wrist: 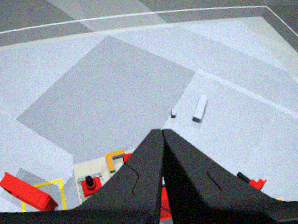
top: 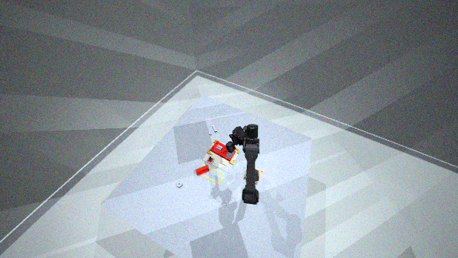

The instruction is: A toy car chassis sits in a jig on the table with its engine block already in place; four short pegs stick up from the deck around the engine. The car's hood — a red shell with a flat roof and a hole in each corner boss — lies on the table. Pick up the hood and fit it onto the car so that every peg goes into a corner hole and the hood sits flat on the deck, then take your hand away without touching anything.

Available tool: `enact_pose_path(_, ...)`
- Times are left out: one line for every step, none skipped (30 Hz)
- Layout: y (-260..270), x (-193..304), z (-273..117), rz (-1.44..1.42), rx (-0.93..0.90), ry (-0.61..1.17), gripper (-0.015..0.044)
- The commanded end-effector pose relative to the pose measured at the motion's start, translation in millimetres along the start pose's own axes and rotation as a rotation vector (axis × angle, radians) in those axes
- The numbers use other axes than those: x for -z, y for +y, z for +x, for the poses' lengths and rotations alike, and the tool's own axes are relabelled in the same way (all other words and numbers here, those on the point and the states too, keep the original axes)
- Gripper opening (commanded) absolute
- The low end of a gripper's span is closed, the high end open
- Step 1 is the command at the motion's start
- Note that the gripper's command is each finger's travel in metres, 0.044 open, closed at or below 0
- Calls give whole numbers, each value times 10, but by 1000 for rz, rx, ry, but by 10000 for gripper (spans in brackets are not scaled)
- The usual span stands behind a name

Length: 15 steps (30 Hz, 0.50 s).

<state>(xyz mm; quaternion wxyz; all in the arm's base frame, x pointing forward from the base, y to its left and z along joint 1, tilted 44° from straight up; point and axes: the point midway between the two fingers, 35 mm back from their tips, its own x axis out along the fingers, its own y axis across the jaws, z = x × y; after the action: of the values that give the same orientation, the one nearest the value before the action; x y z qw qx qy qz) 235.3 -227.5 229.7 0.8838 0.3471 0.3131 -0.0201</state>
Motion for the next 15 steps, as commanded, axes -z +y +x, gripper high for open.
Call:
enact_pose_path(143,-10,274,-98,-45,90,0)
enact_pose_path(191,-5,362,-129,-62,118,0)
enact_pose_path(241,3,450,-160,-80,147,0)
enact_pose_path(292,13,538,-191,-98,175,0)
enact_pose_path(346,27,626,-223,-116,203,0)
enact_pose_path(400,45,714,-255,-135,231,0)
enact_pose_path(457,65,801,-287,-154,259,0)
enact_pose_path(515,89,888,-319,-173,286,0)
enact_pose_path(575,116,974,-352,-193,314,0)
enact_pose_path(635,147,1059,-384,-213,341,0)
enact_pose_path(693,183,1142,-411,-230,368,0)
enact_pose_path(751,223,1224,-439,-246,395,0)
enact_pose_path(810,266,1305,-467,-263,422,0)
enact_pose_path(870,312,1384,-495,-281,448,0)
enact_pose_path(931,361,1462,-523,-298,475,0)
